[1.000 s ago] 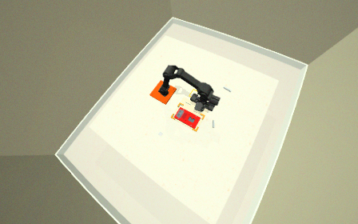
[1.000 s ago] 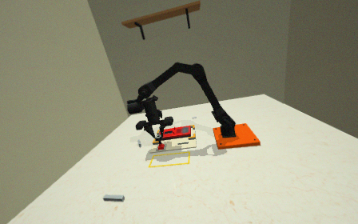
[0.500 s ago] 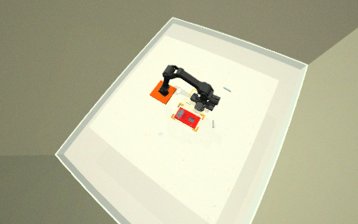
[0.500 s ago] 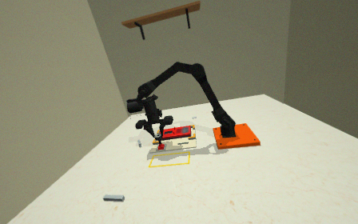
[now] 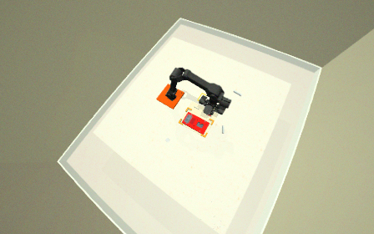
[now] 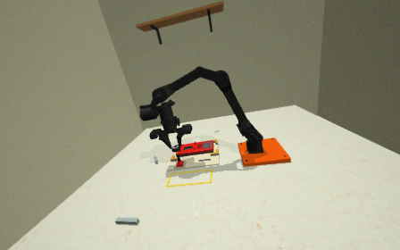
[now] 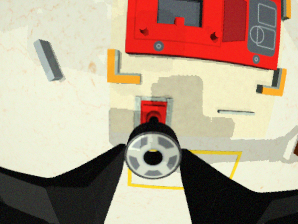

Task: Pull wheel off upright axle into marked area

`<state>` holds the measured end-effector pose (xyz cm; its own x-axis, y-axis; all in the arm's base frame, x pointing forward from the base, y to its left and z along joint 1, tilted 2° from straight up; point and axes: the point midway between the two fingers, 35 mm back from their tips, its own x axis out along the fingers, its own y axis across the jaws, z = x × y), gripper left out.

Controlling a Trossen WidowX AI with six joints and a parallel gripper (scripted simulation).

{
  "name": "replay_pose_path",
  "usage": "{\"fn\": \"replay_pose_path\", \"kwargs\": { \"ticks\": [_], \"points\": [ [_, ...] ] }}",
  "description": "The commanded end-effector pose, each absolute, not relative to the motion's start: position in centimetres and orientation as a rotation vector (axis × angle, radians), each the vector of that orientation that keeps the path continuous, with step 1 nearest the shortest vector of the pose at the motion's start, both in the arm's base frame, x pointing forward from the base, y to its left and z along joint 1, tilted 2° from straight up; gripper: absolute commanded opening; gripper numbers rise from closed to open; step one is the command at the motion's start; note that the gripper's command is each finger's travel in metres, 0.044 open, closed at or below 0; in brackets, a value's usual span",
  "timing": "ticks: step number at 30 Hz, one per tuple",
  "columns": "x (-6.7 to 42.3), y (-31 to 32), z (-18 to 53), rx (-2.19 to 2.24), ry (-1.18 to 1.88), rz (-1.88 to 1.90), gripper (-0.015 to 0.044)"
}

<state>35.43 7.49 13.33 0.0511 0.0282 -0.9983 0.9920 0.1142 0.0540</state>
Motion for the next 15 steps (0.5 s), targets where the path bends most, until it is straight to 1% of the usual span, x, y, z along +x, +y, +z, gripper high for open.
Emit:
{"fn": "replay_pose_path", "kwargs": {
  "ticks": [1,2,15],
  "points": [
    [35.4,7.5,14.3,1.167,1.241,-1.074,0.0000],
    [35.4,7.5,13.6,1.167,1.241,-1.073,0.0000],
    [32.7,11.5,14.0,1.167,1.246,-1.072,0.0000]
  ]
}}
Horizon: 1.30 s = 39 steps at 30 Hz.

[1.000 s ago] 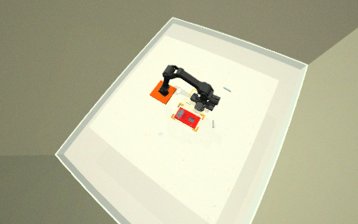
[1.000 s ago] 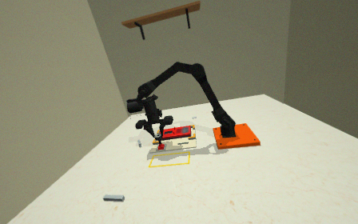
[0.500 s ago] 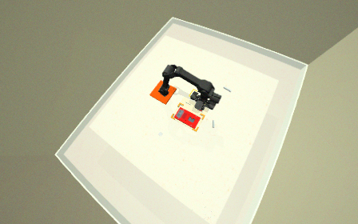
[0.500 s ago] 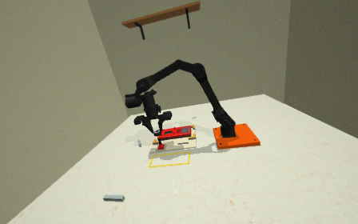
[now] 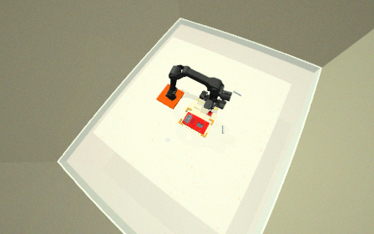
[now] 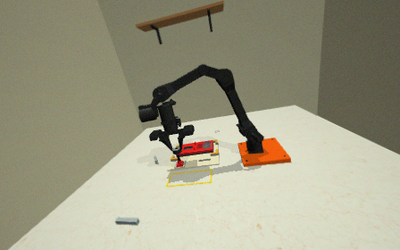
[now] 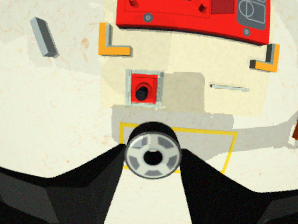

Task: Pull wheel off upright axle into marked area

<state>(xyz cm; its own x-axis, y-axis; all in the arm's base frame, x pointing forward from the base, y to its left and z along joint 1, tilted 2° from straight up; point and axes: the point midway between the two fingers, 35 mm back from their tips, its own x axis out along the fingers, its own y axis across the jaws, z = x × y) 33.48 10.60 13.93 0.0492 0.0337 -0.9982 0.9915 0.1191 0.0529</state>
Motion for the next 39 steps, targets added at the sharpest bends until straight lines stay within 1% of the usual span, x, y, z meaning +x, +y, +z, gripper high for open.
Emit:
{"fn": "replay_pose_path", "kwargs": {
  "ticks": [1,19,33,39],
  "points": [
    [32.5,11.8,14.0,1.166,1.246,-1.072,0.0000],
    [28.1,16.3,14.4,1.170,1.250,-1.074,0.0000],
    [28.2,16.5,12.0,1.170,1.250,-1.074,0.0000],
    [28.6,16.7,9.1,1.170,1.250,-1.074,0.0000]
  ]
}}
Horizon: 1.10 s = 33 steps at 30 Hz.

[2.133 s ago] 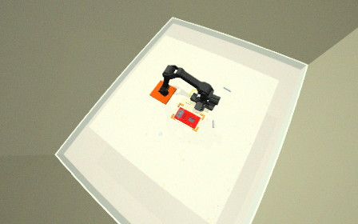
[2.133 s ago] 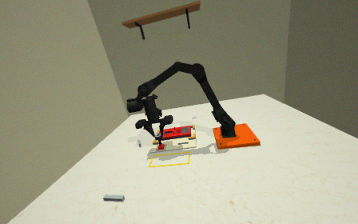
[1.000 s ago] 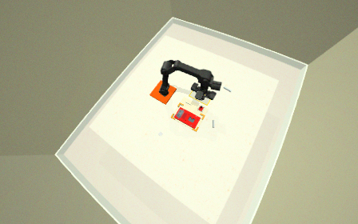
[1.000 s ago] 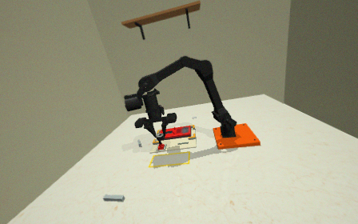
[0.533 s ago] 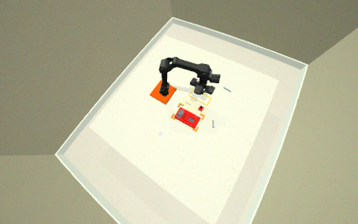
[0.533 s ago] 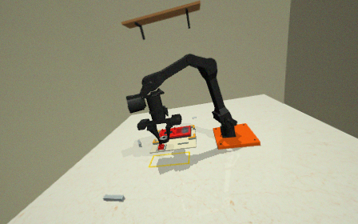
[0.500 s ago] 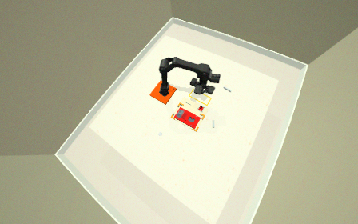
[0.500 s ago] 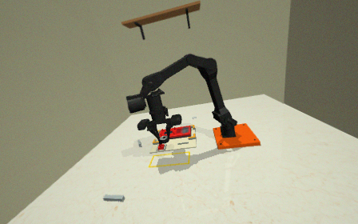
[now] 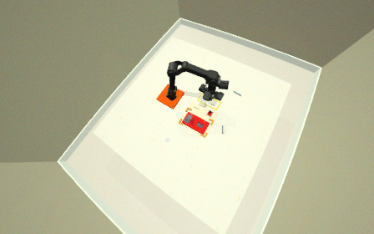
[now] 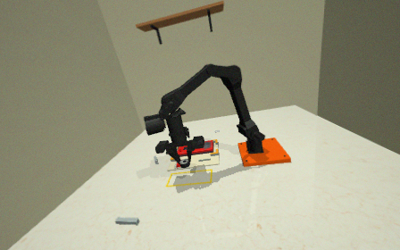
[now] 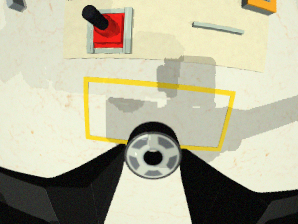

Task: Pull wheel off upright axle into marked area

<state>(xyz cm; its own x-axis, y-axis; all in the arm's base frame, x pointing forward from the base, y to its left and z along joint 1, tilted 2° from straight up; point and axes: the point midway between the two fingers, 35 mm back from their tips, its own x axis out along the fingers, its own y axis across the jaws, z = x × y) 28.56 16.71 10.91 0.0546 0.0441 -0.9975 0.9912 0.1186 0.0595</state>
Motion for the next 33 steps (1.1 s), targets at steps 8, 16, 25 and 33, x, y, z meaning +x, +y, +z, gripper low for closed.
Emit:
{"fn": "replay_pose_path", "kwargs": {
  "ticks": [8,16,25,33],
  "points": [
    [28.6,16.7,4.7,1.170,1.250,-1.074,0.0000],
    [28.4,16.7,4.4,1.163,1.257,-1.075,0.0053],
    [28.5,16.7,4.6,1.163,1.257,-1.075,0.0289],
    [28.2,16.5,10.2,1.170,1.251,-1.074,0.0300]
  ]
}}
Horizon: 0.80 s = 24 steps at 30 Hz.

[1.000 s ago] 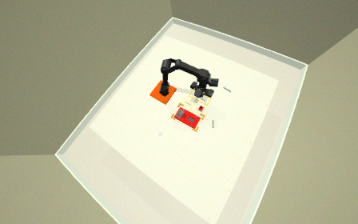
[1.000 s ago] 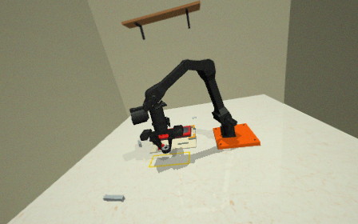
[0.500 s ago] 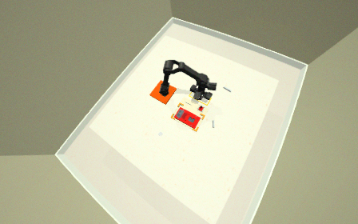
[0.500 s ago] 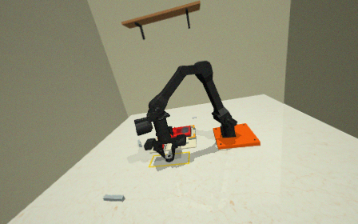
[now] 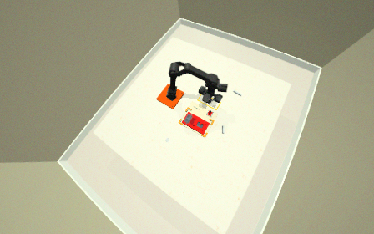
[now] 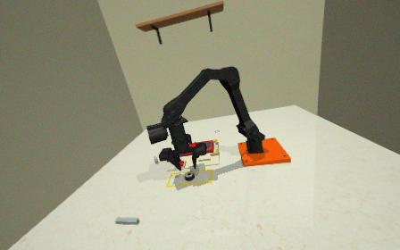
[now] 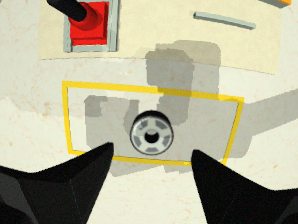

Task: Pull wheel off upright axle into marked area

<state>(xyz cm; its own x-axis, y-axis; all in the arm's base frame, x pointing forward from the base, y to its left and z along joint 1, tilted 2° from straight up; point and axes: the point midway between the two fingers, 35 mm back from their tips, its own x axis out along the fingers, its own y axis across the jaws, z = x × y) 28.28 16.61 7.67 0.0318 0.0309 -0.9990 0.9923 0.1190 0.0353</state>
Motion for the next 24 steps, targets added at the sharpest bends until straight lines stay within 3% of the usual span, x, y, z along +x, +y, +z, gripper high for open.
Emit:
{"fn": "replay_pose_path", "kwargs": {
  "ticks": [1,3,9,17,24],
  "points": [
    [28.2,16.5,10.4,1.170,1.250,-1.074,0.0300],
    [28.2,16.5,10.4,1.170,1.250,-1.074,0.0300],
    [25.6,15.0,11.8,1.172,1.252,-1.068,0.0440],
    [20.6,12.0,14.3,1.166,1.252,-1.079,0.0440],
    [20.5,12.0,14.3,1.166,1.252,-1.079,0.0440]
  ]
}}
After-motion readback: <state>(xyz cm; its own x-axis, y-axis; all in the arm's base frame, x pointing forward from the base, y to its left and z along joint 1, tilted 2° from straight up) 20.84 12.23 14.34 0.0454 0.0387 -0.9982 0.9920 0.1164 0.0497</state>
